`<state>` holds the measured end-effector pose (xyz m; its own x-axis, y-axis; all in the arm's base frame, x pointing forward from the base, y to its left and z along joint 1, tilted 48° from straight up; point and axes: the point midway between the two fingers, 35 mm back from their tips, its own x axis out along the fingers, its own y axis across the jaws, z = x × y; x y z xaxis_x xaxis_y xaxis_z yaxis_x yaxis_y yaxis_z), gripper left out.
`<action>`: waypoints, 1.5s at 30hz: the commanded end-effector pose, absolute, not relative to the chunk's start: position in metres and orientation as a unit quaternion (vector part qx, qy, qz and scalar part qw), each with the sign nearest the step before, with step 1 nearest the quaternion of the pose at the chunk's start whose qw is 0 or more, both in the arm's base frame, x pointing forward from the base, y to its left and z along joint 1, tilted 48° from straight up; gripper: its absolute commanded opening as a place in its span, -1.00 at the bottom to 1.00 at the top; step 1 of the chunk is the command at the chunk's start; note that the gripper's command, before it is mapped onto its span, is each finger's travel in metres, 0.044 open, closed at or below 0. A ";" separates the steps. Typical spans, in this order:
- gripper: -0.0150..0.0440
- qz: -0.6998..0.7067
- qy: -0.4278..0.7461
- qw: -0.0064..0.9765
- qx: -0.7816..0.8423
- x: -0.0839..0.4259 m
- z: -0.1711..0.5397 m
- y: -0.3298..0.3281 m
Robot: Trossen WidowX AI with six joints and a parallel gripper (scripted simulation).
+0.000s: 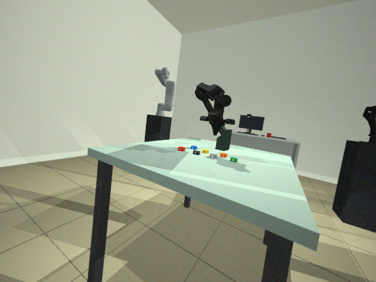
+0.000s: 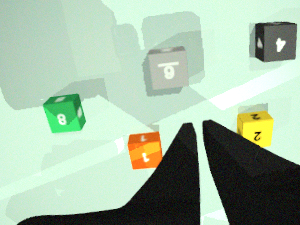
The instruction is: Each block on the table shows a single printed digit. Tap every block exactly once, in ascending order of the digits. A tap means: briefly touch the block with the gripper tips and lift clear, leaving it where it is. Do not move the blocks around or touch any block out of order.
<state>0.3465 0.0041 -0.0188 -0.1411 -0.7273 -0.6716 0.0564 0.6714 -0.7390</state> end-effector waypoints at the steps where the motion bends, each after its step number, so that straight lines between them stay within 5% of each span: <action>1: -0.42 -0.331 0.681 0.609 -0.238 0.343 -0.028 0.011; 9: -0.42 -0.332 0.680 0.608 -0.239 0.331 -0.082 -0.049; 45: -0.42 -0.332 0.680 0.609 -0.238 0.331 -0.085 -0.051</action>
